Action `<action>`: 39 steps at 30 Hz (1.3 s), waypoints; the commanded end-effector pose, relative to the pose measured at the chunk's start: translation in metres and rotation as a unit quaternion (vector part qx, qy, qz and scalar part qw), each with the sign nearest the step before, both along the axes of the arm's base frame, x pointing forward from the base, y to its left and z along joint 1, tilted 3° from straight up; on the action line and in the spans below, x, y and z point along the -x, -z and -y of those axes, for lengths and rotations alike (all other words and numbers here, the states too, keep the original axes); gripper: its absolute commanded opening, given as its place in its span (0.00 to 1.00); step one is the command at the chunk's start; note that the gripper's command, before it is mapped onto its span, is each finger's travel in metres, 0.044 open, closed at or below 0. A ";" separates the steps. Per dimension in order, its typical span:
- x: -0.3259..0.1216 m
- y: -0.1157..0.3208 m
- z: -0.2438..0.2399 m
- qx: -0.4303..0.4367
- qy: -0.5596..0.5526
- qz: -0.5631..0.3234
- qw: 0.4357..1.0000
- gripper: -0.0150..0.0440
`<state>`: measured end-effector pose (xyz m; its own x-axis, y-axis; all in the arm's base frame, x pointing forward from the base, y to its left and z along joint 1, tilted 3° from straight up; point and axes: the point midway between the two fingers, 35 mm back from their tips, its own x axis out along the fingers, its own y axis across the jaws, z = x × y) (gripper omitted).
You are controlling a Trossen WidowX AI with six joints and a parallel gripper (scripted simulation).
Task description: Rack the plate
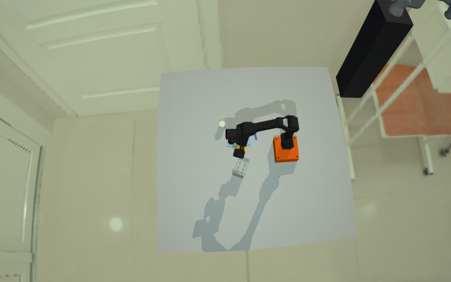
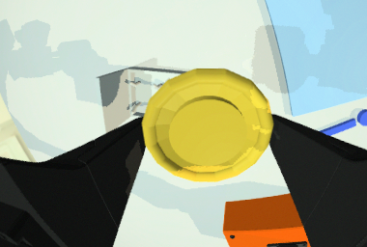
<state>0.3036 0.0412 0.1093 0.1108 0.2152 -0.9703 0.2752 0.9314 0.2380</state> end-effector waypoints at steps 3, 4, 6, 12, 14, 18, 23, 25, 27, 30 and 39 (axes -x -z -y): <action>-0.016 0.023 -0.005 -0.048 -0.027 0.034 0.998 0.25; -0.019 0.026 -0.006 -0.056 -0.032 0.042 0.997 0.25; -0.025 0.032 -0.007 -0.072 -0.041 0.058 0.995 0.25; -0.039 0.049 -0.010 -0.115 -0.072 0.110 0.985 0.25; -0.043 0.054 -0.011 -0.129 -0.082 0.128 0.980 0.25; -0.050 0.063 -0.011 -0.151 -0.102 0.164 0.969 0.25; -0.055 0.073 -0.010 -0.176 -0.128 0.211 0.953 0.25; -0.056 0.077 -0.009 -0.184 -0.139 0.230 0.946 0.25; -0.057 0.080 -0.009 -0.193 -0.150 0.250 0.937 0.25; -0.057 0.083 -0.009 -0.206 -0.168 0.280 0.923 0.25; -0.052 0.090 -0.008 -0.234 -0.222 0.371 0.871 0.25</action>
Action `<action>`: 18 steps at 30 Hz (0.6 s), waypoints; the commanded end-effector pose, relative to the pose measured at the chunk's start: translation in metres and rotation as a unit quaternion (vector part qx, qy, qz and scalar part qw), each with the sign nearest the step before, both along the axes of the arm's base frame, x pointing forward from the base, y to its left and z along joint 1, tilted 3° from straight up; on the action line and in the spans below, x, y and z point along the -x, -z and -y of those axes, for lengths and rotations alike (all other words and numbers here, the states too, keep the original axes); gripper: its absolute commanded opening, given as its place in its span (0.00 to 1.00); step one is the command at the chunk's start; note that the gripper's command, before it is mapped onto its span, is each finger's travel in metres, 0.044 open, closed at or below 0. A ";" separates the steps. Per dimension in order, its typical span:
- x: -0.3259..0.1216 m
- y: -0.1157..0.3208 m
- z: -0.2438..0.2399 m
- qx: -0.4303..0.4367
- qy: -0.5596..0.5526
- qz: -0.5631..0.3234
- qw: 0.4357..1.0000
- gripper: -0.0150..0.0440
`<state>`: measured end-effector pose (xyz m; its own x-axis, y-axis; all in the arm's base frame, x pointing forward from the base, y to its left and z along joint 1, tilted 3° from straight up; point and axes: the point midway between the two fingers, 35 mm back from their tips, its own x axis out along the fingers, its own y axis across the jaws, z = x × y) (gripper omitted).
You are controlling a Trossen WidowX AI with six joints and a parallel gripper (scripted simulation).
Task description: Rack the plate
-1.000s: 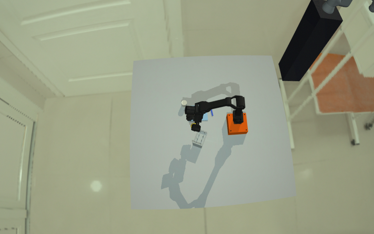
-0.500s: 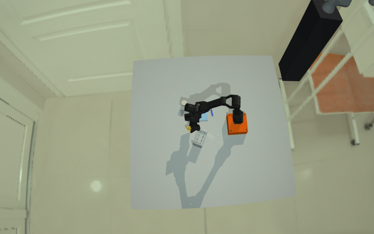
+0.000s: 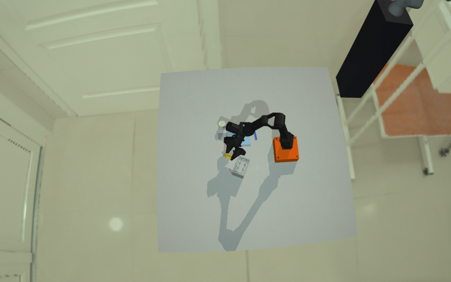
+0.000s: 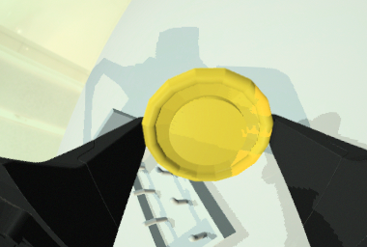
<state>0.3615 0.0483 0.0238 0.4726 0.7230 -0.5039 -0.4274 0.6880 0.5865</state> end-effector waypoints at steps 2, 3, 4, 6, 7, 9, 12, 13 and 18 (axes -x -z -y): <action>0.009 0.005 0.000 -0.019 -0.026 0.050 0.998 0.25; 0.010 0.005 0.000 -0.022 -0.031 0.062 0.997 0.25; 0.012 0.006 0.000 -0.025 -0.036 0.074 0.996 0.25; 0.016 0.006 0.000 -0.031 -0.047 0.099 0.994 0.25; 0.018 0.006 0.000 -0.033 -0.052 0.111 0.992 0.25; 0.022 0.006 0.001 -0.038 -0.062 0.136 0.988 0.25; 0.029 0.005 0.001 -0.045 -0.077 0.174 0.981 0.25; 0.032 0.005 0.001 -0.047 -0.082 0.186 0.978 0.25; 0.047 0.003 0.001 -0.055 -0.107 0.248 0.961 0.25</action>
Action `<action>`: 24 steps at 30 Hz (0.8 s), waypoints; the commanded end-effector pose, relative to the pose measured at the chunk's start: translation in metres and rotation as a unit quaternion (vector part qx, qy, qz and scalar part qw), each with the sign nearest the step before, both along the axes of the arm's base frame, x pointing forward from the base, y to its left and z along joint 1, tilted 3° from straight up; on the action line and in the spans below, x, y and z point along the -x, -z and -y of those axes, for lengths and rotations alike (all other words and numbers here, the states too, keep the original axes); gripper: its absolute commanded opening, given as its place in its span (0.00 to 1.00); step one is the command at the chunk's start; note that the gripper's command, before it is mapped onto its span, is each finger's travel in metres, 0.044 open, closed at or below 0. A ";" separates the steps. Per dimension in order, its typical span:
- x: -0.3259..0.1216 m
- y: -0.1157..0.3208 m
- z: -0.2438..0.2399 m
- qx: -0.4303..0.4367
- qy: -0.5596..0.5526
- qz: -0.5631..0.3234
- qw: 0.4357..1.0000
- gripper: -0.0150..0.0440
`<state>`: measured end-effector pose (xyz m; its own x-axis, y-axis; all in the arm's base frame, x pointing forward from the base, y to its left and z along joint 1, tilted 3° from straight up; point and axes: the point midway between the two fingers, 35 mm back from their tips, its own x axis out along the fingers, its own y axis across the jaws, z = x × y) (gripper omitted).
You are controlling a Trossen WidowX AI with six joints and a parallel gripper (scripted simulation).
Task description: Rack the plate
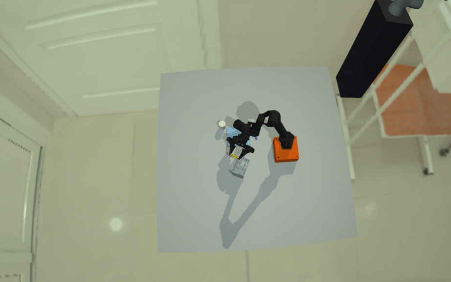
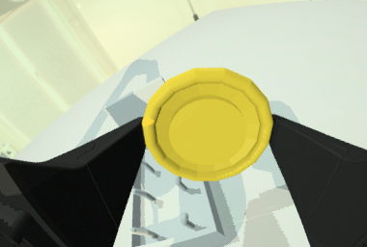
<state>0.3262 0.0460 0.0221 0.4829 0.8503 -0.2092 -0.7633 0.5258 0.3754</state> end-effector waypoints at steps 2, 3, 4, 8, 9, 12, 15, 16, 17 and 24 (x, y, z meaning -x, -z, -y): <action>0.018 0.000 -0.002 -0.010 -0.024 0.055 0.998 0.25; 0.022 -0.001 -0.002 -0.012 -0.029 0.068 0.997 0.25; 0.025 -0.002 -0.002 -0.013 -0.034 0.081 0.996 0.25; 0.040 -0.005 -0.002 -0.017 -0.052 0.133 0.990 0.25; 0.044 -0.006 -0.003 -0.018 -0.057 0.146 0.987 0.25; 0.055 -0.009 -0.003 -0.021 -0.070 0.183 0.980 0.25; 0.058 -0.010 -0.004 -0.021 -0.073 0.192 0.978 0.25; 0.058 -0.010 -0.004 -0.021 -0.073 0.192 0.978 0.25; 0.058 -0.010 -0.004 -0.021 -0.073 0.192 0.978 0.25; 0.056 -0.005 -0.005 -0.014 -0.070 0.187 0.980 0.25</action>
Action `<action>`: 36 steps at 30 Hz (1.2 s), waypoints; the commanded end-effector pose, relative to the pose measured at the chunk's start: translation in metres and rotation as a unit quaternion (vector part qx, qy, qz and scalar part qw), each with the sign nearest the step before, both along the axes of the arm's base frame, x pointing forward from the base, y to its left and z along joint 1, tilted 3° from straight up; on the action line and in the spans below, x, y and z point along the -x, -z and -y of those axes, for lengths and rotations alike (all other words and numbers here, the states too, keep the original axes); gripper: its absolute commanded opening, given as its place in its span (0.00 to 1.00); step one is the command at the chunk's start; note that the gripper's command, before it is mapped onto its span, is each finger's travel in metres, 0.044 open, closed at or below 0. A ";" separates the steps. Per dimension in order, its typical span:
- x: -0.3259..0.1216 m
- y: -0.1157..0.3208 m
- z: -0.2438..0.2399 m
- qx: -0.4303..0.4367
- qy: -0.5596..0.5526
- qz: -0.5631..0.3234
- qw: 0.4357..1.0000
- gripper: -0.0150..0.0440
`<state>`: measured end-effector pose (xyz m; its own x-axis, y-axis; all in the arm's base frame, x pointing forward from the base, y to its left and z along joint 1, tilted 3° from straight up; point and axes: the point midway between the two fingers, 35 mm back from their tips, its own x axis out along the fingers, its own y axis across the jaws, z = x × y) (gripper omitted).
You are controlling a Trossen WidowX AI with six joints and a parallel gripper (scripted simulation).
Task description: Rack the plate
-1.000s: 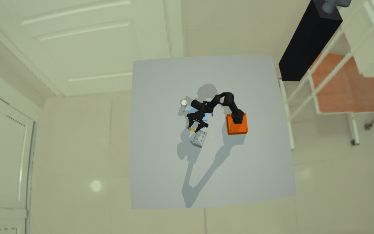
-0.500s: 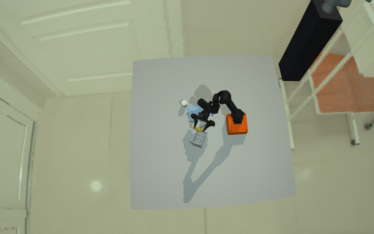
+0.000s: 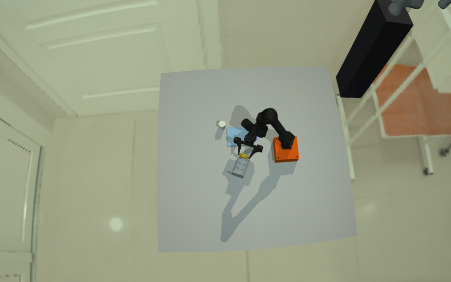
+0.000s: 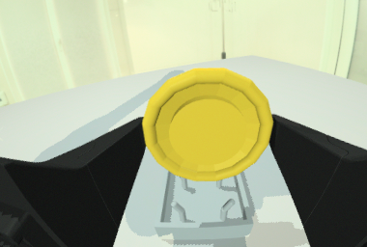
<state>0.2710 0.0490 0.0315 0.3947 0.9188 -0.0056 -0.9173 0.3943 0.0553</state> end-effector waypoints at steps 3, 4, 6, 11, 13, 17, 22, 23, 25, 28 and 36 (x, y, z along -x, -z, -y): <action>-0.001 0.011 -0.005 0.007 0.004 -0.009 1.000 0.25; -0.001 0.012 -0.006 0.008 0.003 -0.008 1.000 0.25; -0.002 0.015 -0.007 0.009 0.002 -0.006 1.000 0.25; -0.002 0.022 -0.013 0.014 -0.003 -0.001 1.000 0.25; -0.002 0.024 -0.016 0.015 -0.005 0.001 1.000 0.25; -0.002 0.027 -0.019 0.017 -0.007 0.003 1.000 0.25; -0.002 0.044 -0.020 0.019 -0.009 0.002 1.000 0.25; -0.002 0.044 -0.020 0.019 -0.009 0.002 1.000 0.25; -0.001 0.043 -0.020 0.018 -0.009 0.001 1.000 0.25; 0.001 0.040 -0.021 0.015 -0.010 -0.005 1.000 0.25; 0.001 0.040 -0.021 0.015 -0.010 -0.005 1.000 0.25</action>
<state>0.2706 0.0696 -0.0092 0.3766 0.9256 -0.0371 -0.9244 0.3781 0.0501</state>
